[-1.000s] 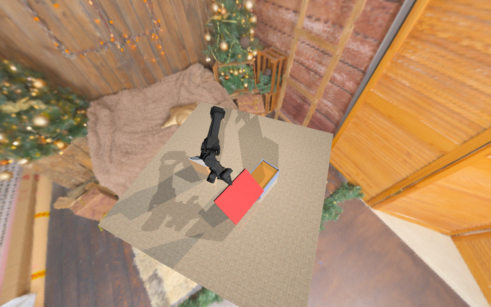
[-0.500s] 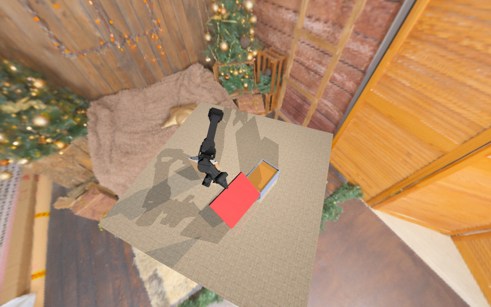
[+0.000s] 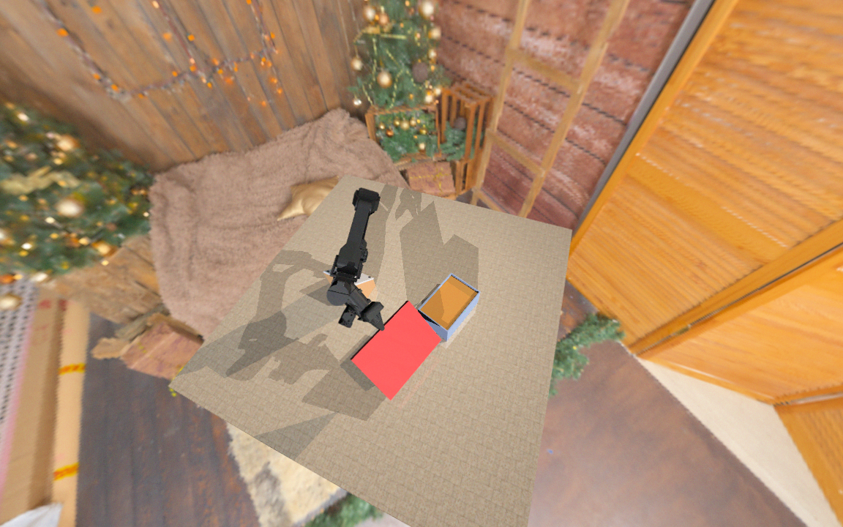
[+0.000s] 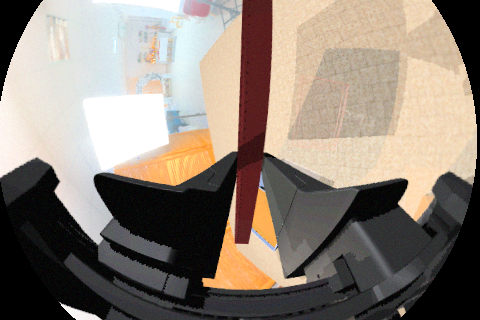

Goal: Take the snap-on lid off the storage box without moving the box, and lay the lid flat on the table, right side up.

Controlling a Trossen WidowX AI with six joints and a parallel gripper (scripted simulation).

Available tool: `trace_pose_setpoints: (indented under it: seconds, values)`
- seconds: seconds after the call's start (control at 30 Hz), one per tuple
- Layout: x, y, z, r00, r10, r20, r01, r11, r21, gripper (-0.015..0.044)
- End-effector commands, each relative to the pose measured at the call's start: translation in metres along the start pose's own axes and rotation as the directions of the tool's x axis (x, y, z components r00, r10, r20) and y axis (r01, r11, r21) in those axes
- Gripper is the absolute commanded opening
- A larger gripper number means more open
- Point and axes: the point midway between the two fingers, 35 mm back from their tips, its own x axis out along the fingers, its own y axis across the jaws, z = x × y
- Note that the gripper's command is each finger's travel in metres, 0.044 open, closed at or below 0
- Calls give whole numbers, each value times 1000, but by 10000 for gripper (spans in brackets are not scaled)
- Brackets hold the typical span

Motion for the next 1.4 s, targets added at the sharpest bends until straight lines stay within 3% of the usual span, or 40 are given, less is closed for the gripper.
trace_pose_setpoints:
  seconds: [0.0,0.9,1.37]
  values:
    - [-2,1,10,1000,8,-4,-8,1000,-2,0]
    - [-7,-2,63,1000,9,-2,-9,1000,-4,0]
    - [1,-11,58,1000,9,-2,-9,1000,-4,0]
